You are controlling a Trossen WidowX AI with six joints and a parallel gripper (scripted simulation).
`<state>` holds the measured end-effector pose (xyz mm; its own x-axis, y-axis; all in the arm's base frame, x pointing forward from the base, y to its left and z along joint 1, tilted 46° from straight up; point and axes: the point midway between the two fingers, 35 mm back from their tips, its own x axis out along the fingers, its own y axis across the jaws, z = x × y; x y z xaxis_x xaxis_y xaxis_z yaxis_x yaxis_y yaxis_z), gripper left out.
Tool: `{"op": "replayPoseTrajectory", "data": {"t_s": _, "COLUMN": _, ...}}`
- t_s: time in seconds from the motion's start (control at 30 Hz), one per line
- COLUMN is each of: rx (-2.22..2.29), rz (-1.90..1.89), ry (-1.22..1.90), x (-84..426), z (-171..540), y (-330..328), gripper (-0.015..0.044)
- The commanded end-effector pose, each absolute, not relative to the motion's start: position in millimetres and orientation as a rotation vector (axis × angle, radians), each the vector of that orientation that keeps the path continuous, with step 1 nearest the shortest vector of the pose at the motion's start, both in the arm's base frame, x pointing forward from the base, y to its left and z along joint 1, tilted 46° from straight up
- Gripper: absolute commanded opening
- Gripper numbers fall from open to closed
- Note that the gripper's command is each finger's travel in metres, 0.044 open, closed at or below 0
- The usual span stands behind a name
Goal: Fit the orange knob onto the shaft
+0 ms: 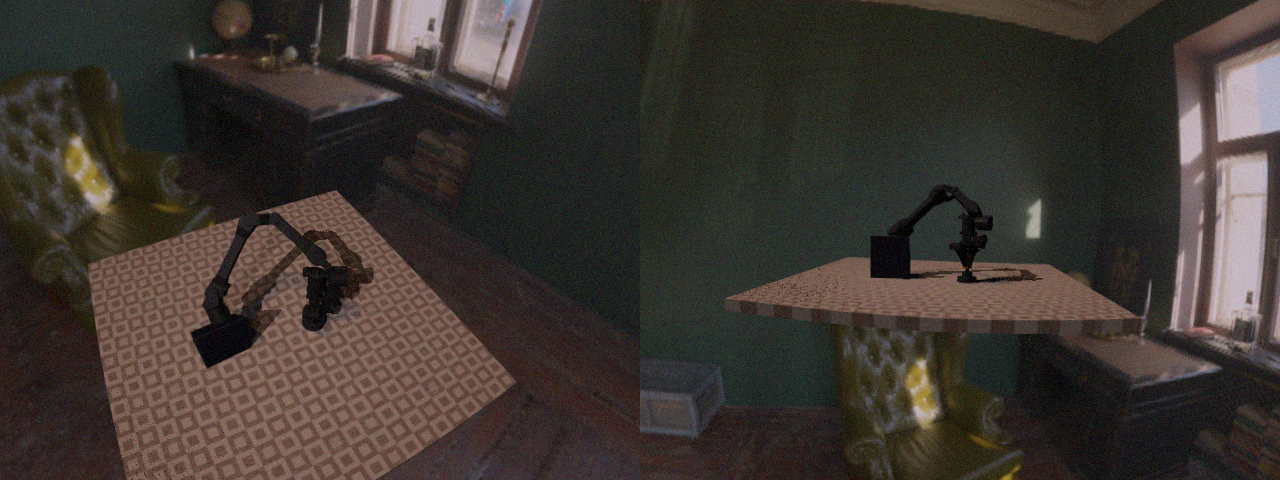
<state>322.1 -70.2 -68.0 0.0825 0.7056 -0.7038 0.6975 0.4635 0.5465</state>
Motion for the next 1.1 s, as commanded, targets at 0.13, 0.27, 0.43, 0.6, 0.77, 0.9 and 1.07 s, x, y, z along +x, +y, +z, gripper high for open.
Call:
{"op": "replayPoseTrajectory", "data": {"t_s": 0.13, "rx": 1.243, "rz": 0.007, "ry": 1.619, "x": 323, "z": -70, "y": -67, "gripper": 0.0000}}
{"op": "replayPoseTrajectory", "data": {"t_s": 0.27, "rx": 1.239, "rz": 0.011, "ry": 1.618, "x": 324, "z": -75, "y": -65, "gripper": 0.0000}}
{"op": "replayPoseTrajectory", "data": {"t_s": 0.43, "rx": 1.240, "rz": 0.012, "ry": 1.618, "x": 324, "z": -78, "y": -60, "gripper": 0.0000}}
{"op": "replayPoseTrajectory", "data": {"t_s": 0.6, "rx": 1.227, "rz": 0.014, "ry": 1.622, "x": 324, "z": -79, "y": -59, "gripper": 0.0000}}
{"op": "replayPoseTrajectory", "data": {"t_s": 0.77, "rx": 1.227, "rz": 0.014, "ry": 1.622, "x": 324, "z": -79, "y": -59, "gripper": 0.0000}}
{"op": "replayPoseTrajectory", "data": {"t_s": 0.9, "rx": 1.227, "rz": 0.014, "ry": 1.622, "x": 324, "z": -79, "y": -59, "gripper": 0.0105}}
{"op": "replayPoseTrajectory", "data": {"t_s": 1.07, "rx": 1.227, "rz": 0.014, "ry": 1.622, "x": 324, "z": -79, "y": -59, "gripper": 0.0236}}
